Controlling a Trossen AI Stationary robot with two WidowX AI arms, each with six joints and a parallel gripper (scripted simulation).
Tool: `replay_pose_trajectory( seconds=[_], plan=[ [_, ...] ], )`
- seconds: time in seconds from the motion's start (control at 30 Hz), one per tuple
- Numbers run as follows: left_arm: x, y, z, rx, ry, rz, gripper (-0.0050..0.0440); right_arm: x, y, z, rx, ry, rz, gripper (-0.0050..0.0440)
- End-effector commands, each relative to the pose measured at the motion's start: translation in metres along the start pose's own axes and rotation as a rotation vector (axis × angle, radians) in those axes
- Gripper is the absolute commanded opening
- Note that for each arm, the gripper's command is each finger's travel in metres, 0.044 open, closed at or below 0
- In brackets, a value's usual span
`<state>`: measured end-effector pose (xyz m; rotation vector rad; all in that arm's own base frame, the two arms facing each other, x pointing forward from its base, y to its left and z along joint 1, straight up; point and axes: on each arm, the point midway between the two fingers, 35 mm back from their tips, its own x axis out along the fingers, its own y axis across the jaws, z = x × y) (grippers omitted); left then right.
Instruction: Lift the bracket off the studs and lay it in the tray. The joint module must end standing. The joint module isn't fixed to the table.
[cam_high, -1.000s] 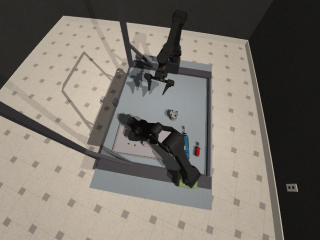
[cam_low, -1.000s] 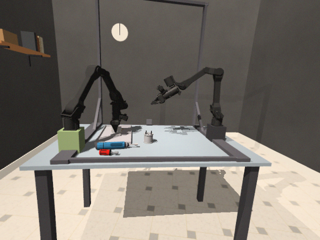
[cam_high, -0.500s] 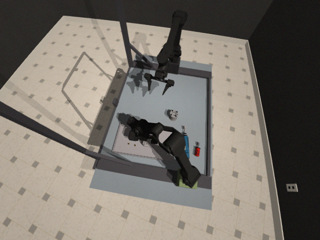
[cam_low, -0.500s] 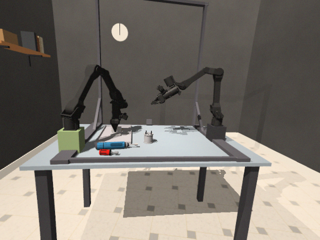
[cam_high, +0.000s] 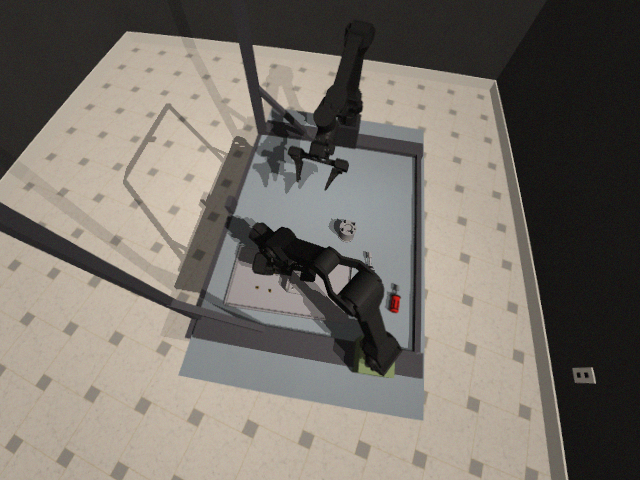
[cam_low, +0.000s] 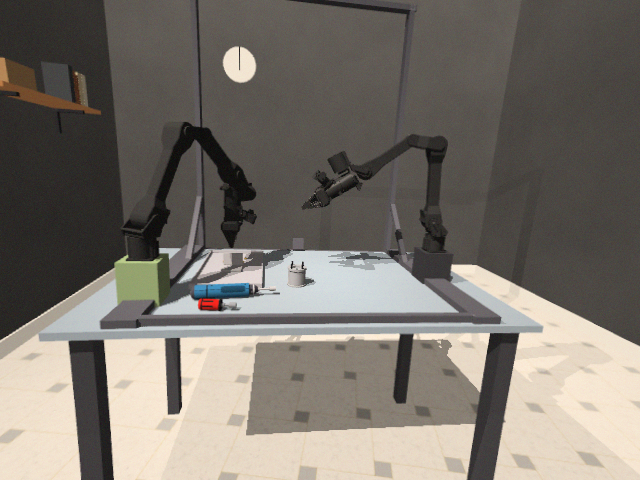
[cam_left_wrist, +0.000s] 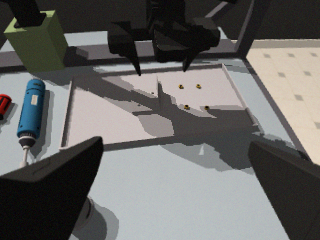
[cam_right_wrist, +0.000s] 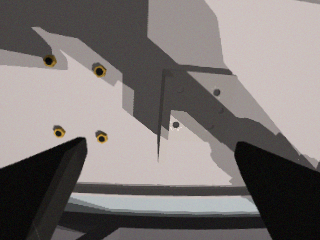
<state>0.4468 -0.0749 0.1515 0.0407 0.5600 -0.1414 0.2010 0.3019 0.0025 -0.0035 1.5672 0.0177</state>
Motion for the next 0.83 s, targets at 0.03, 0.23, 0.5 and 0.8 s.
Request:
replay_pose_trajectory(
  seconds=[0.03,0.23,0.5,0.8],
  plan=[
    [-0.0040,-0.0004,0.0106,0.000,-0.027,-0.002,0.0440,-0.0161,0.0052,0.0036,-0.005,-0.019,0.026,0.0440],
    [-0.0040,-0.0004,0.0106,0.000,-0.027,-0.002,0.0440,-0.0118,0.0023,0.0016,-0.002,-0.011,0.014,0.0440],
    [-0.0040,-0.0004,0.0106,0.000,-0.027,-0.002,0.0440,-0.0118,0.0023,0.0016,-0.002,-0.011,0.014,0.0440],
    [-0.0040,-0.0004,0.0106,0.000,-0.027,-0.002,0.0440,-0.0118,0.0023,0.0016,-0.002,-0.011,0.014,0.0440]
  ],
)
